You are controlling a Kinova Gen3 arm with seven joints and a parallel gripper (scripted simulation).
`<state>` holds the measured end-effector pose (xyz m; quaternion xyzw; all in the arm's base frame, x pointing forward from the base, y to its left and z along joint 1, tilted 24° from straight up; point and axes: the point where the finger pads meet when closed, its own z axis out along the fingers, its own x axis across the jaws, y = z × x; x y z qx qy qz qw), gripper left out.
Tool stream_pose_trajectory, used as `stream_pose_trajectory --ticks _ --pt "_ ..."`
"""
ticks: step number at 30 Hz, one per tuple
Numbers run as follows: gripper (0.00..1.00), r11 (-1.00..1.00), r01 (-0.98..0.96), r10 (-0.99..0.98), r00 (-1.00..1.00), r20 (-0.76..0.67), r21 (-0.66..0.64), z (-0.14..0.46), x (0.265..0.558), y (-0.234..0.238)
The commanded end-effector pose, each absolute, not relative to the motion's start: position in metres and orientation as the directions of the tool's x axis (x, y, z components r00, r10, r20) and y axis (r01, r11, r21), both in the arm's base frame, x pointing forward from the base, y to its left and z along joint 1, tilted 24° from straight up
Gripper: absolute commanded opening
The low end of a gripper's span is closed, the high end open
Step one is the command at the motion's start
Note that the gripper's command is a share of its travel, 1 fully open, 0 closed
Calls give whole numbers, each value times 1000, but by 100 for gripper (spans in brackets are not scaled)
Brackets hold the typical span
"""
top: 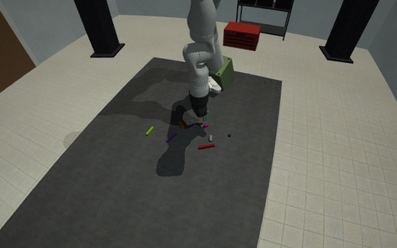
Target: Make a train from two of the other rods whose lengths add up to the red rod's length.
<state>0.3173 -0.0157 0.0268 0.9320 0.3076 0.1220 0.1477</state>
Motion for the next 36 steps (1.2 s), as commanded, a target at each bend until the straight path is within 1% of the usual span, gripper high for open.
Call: stream_pose_trajectory --ticks 1,11,19,20,36 --pt "54 -767 536 619 763 186 353 48 321 -1" --pt "54 -767 536 619 763 186 353 68 313 2" --pt "54 -767 536 619 763 186 353 73 311 3" --pt "100 -767 536 619 763 186 353 73 311 3" --pt "100 -767 536 619 763 186 353 73 311 3"
